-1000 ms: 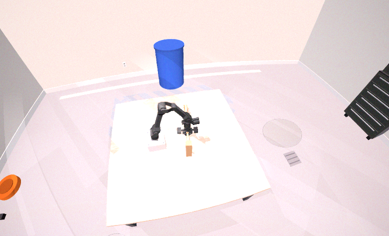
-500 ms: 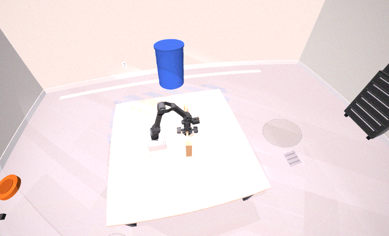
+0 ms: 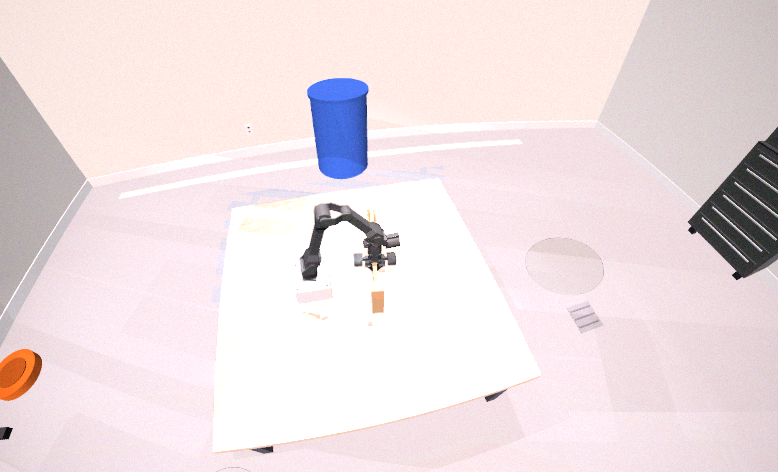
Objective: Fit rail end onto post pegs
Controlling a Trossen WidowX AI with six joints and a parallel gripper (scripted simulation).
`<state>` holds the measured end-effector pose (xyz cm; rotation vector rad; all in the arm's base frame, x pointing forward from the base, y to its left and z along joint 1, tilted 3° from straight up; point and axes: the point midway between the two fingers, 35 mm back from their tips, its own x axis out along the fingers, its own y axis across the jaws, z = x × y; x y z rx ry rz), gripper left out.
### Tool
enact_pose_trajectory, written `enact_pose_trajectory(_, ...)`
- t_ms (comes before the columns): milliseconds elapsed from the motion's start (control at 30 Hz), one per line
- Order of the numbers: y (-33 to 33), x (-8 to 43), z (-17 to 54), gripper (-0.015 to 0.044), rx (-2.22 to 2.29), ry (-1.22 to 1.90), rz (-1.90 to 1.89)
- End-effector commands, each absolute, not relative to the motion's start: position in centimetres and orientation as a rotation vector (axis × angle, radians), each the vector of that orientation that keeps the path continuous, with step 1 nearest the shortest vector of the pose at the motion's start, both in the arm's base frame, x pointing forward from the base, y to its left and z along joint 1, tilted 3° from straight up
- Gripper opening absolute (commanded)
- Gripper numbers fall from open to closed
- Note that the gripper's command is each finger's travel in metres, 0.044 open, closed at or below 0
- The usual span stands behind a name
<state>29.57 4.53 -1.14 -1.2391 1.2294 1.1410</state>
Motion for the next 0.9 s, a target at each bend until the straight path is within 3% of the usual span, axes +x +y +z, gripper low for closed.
enact_pose_trajectory(0, 4.8, 30.1, -0.5, 0.0, -1.242, 1.206, 1.138)
enact_pose_trajectory(867, 4.8, 30.3, 0.8, 0.0, -1.242, 1.206, 1.138)
